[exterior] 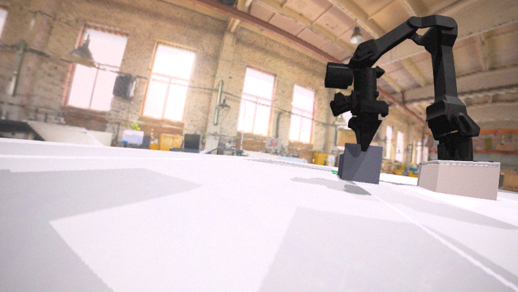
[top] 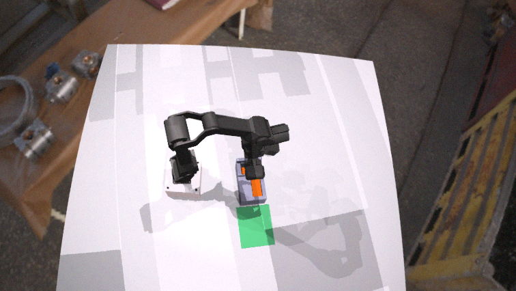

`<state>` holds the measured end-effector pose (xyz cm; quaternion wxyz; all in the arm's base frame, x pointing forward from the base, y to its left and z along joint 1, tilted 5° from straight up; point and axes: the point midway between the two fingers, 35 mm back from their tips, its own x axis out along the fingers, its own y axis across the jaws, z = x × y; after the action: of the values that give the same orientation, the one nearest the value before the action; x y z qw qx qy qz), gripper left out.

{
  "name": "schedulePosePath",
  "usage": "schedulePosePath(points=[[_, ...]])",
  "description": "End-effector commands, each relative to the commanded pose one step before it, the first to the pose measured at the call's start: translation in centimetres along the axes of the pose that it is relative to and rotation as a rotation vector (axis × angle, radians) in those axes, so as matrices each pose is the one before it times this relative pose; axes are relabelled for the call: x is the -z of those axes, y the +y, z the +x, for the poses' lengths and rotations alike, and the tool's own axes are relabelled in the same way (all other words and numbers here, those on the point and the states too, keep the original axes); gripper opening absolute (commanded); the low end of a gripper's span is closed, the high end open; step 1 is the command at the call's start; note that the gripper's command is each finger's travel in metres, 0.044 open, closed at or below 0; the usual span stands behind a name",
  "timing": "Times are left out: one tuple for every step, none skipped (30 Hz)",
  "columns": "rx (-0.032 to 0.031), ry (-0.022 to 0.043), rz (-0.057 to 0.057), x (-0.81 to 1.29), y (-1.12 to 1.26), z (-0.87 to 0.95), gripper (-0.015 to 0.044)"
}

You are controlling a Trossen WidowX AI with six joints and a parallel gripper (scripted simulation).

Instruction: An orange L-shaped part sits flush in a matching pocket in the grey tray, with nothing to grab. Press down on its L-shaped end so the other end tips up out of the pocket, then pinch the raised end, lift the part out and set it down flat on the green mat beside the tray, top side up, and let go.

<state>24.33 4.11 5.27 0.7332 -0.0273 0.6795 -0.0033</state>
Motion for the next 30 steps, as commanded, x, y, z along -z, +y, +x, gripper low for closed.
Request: schedulePosePath(points=[[0.00251,-0.00871,-0.0037,-0.150,-0.078,0.302,0.0180],[0.00001,0.00000,0.0000,-0.007,0.001,0.107,0.0180],[0.00001,0.00000,0.0000,-0.008,0.001,0.135,0.0180],[0.00001,0.00000,0.0000,-0.008,0.001,0.158,0.0180],[0.00001,0.00000,0.0000,-0.008,0.001,0.168,0.0180],[0.00001,0.00000,0.0000,-0.007,0.001,0.168,0.0180],[0.00001,0.00000,0.0000,-0.005,0.001,0.168,0.0180],[0.00001,0.00001,0.0000,-0.004,0.001,0.168,0.0180],[0.00001,0.00001,0.0000,-0.003,0.000,0.168,0.0180],[0.00001,0.00001,0.0000,-0.001,0.000,0.167,0.0180],[0.00001,0.00001,0.0000,0.000,0.000,0.167,0.0180],[0.00001,0.00001,0.0000,0.001,0.000,0.167,0.0180],[0.00001,0.00001,0.0000,0.002,-0.001,0.166,0.0180],[0.00001,0.00001,0.0000,0.004,-0.001,0.166,0.0180],[0.00001,0.00001,0.0000,0.005,-0.001,0.166,0.0180],[0.00001,0.00002,0.0000,0.006,-0.001,0.165,0.0180],[0.00001,0.00002,0.0000,0.007,-0.001,0.165,0.0180],[0.00001,0.00002,0.0000,0.009,-0.002,0.165,0.0180],[0.00001,0.00002,0.0000,0.010,-0.002,0.164,0.0180],[0.00001,0.00002,0.0000,0.011,-0.002,0.164,0.0180],[0.00001,0.00002,0.0000,0.012,-0.002,0.163,0.0180],[0.00001,0.00002,0.0000,0.011,-0.002,0.132,0.0180],[0.00001,0.00001,0.0000,0.007,-0.001,0.080,0.0180],[0.00000,0.00000,0.0000,0.002,0.000,0.027,0.0180],[0.00000,0.00000,0.0000,0.000,0.000,0.000,0.0180],[0.00000,0.00000,0.0000,0.000,0.000,0.000,0.0180],[0.00000,0.00000,0.0000,0.000,0.000,0.000,0.0180],[0.00000,0.00000,0.0000,0.000,0.000,0.000,0.0180],[0.00000,0.00000,0.0000,0.000,0.000,0.000,0.0180],[0.00000,0.00000,0.0000,0.000,0.000,0.000,0.0180]])
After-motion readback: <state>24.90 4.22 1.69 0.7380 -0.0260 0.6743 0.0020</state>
